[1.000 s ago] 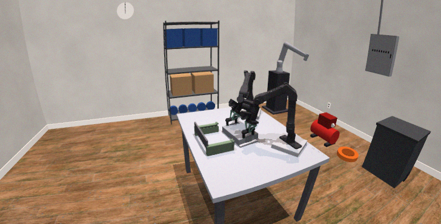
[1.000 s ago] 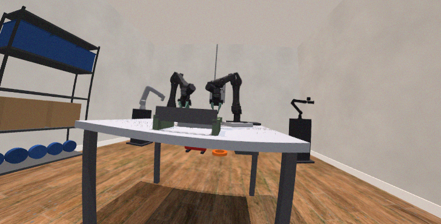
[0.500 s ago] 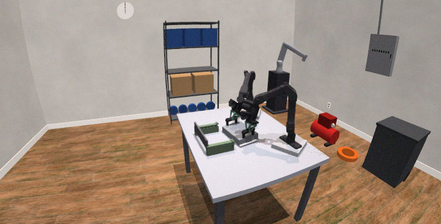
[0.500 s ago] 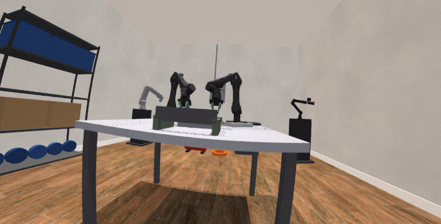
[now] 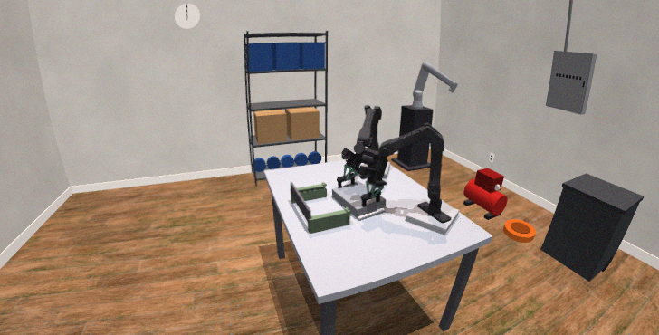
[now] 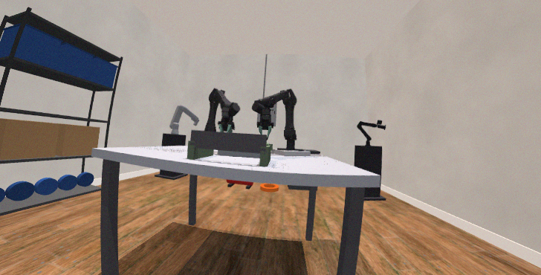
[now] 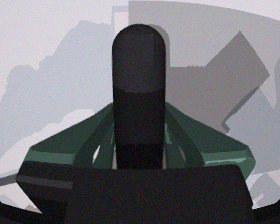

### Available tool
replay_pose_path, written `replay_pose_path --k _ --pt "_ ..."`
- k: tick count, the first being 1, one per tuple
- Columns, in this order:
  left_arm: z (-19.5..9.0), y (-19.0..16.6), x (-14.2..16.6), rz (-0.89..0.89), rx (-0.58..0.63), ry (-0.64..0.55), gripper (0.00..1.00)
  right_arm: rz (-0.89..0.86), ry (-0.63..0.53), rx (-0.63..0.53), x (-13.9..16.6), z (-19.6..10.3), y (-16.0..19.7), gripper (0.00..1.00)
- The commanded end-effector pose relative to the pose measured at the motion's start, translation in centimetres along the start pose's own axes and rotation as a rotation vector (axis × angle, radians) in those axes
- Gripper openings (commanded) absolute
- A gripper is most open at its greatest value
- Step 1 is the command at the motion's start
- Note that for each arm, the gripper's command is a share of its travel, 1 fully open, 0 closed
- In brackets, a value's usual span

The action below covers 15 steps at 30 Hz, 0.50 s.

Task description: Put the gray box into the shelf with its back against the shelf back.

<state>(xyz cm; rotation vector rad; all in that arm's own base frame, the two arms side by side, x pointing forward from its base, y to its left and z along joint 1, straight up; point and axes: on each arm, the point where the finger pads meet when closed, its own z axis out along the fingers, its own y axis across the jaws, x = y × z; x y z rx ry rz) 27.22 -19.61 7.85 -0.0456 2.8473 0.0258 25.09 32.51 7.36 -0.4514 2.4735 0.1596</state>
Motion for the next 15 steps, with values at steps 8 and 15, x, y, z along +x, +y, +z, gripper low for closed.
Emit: replay_pose_path --k 8,15 --pt "-2.6 -0.6 -2.0 -0.009 0.045 -0.074 0.14 0.031 -0.086 -0.026 -3.4 -2.1 0.5 0.14" --pt "-2.6 -0.9 -2.3 -0.011 0.059 -0.089 0.14 0.031 -0.098 -0.037 -3.6 -2.2 0.9 0.14"
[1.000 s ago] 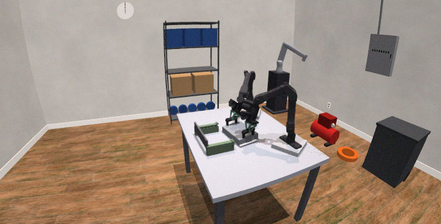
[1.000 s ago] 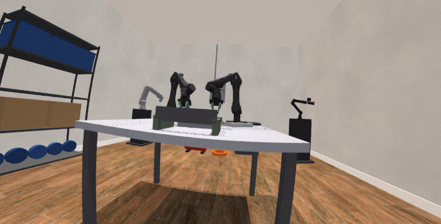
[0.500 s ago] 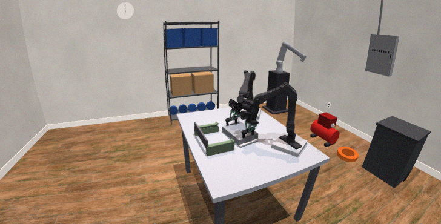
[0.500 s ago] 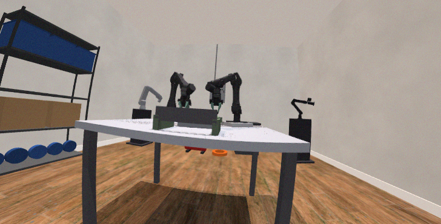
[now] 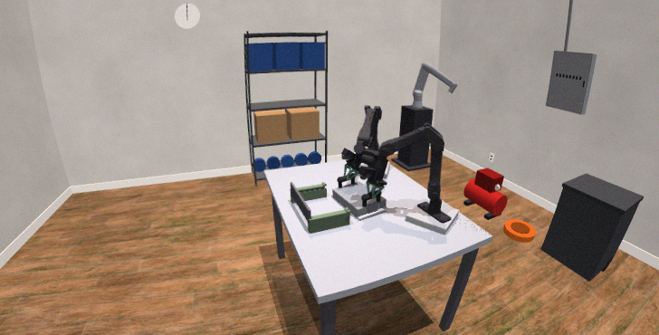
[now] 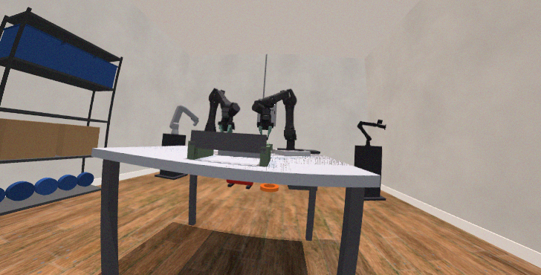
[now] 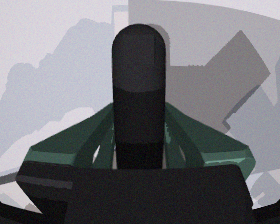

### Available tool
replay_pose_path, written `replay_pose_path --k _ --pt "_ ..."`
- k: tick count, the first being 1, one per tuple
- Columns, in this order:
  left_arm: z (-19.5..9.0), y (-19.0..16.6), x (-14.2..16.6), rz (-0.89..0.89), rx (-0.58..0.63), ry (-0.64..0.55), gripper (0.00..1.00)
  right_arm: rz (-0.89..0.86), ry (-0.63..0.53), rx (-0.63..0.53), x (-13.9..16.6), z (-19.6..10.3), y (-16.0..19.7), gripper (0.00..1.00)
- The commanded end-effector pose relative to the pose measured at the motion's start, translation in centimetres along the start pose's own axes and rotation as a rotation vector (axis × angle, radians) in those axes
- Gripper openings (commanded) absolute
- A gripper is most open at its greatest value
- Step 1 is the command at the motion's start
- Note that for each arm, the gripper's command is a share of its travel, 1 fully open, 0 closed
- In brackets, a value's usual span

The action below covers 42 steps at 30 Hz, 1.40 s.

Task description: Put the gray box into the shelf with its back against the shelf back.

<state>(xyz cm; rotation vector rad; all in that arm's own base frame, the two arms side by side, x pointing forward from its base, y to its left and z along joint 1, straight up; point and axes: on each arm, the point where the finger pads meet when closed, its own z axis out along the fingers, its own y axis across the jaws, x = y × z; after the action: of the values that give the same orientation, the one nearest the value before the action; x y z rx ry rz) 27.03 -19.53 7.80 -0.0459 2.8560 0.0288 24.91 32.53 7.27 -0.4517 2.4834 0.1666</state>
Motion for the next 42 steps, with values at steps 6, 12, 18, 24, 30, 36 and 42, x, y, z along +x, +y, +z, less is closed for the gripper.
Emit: replay_pose_path --k 6,12,18,24,30,36,42 --pt "-2.7 -1.1 -2.5 -0.007 0.064 -0.102 0.14 0.023 -0.112 -0.033 -3.8 -2.4 1.0 0.14" --pt "-2.9 -1.5 -2.6 0.001 0.071 -0.118 0.14 0.028 -0.127 -0.022 -4.3 -2.4 0.5 0.14" --pt "-2.4 -0.9 -2.3 0.003 0.060 -0.123 0.14 0.020 -0.156 -0.018 -4.8 -2.9 0.6 0.14" --pt "-3.2 -1.2 -3.6 -0.011 0.077 -0.155 0.14 0.021 -0.171 -0.016 -5.2 -3.1 0.6 0.14" --pt "-2.5 -0.6 -2.9 0.007 0.058 -0.168 0.14 0.026 -0.220 0.008 -6.6 -3.4 -0.2 0.14" --pt "-4.2 -1.3 -4.7 -0.012 0.091 -0.219 0.14 0.021 -0.237 0.000 -6.8 -3.9 0.3 0.14" --pt "-4.4 -1.4 -4.7 -0.013 0.096 -0.220 0.14 0.026 -0.238 0.000 -6.9 -4.0 0.1 0.14"
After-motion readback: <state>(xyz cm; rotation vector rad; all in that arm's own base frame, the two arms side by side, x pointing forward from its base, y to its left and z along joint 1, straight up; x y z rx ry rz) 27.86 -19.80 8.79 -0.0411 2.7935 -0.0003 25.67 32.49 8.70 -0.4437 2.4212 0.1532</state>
